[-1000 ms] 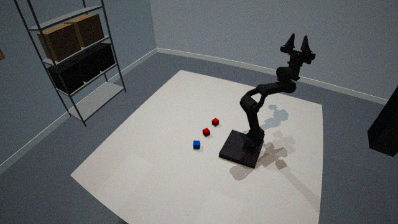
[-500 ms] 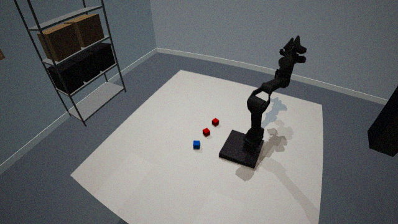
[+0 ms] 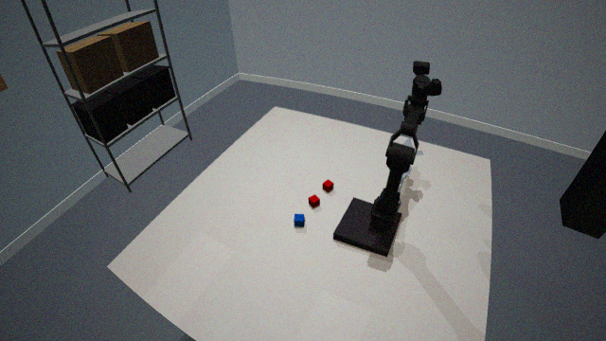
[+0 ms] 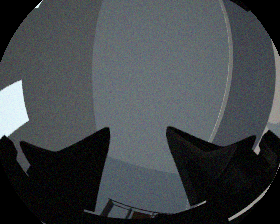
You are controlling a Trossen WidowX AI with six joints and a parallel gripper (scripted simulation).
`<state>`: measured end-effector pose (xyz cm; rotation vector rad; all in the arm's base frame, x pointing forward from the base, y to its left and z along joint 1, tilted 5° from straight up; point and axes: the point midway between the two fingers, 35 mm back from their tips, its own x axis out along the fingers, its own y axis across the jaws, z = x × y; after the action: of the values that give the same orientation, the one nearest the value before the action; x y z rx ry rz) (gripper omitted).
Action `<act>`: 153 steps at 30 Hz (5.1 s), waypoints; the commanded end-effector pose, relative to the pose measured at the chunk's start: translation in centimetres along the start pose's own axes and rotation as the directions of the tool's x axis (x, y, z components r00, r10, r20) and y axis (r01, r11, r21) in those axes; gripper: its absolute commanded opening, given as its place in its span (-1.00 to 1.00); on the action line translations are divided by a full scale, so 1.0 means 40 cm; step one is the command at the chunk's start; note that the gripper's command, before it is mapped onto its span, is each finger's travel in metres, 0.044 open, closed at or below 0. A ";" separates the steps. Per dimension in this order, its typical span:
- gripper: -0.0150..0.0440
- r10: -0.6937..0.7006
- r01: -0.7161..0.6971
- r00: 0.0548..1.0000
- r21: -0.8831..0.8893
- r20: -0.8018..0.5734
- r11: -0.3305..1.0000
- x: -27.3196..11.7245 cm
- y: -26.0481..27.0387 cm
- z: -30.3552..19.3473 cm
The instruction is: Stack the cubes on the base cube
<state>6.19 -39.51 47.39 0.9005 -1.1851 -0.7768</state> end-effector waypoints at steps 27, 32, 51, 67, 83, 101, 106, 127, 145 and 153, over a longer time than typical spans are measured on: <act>0.41 -0.756 -0.555 0.396 -0.792 -0.521 0.255 -0.294 -0.391 -0.676; 0.41 -0.825 -0.814 0.215 -0.563 -0.522 0.144 -0.414 -0.415 -0.749; 0.41 -0.931 -0.576 -0.326 0.815 -0.166 0.056 -0.872 -0.393 -0.802; 0.41 -0.930 -0.419 -0.355 0.906 -0.100 0.063 -0.958 -0.500 -0.804; 0.41 -0.930 -0.419 -0.354 0.906 -0.099 0.063 -0.988 -0.578 -0.810; 0.32 -0.930 -0.419 -0.354 0.906 -0.099 0.063 -1.011 -0.637 -0.815; -0.13 -0.930 -0.419 -0.354 0.906 -0.099 0.063 -1.011 -0.637 -0.815; -0.14 -0.930 -0.419 -0.354 0.906 -0.100 0.062 -0.960 -0.520 -0.816; -0.14 -0.930 -0.419 -0.355 0.906 -0.100 0.063 -0.915 -0.386 -0.790; -0.14 -0.929 -0.421 -0.357 0.905 -0.101 0.063 -0.946 -0.375 -0.805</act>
<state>28.88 -8.04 13.78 2.2936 -2.9295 -2.1025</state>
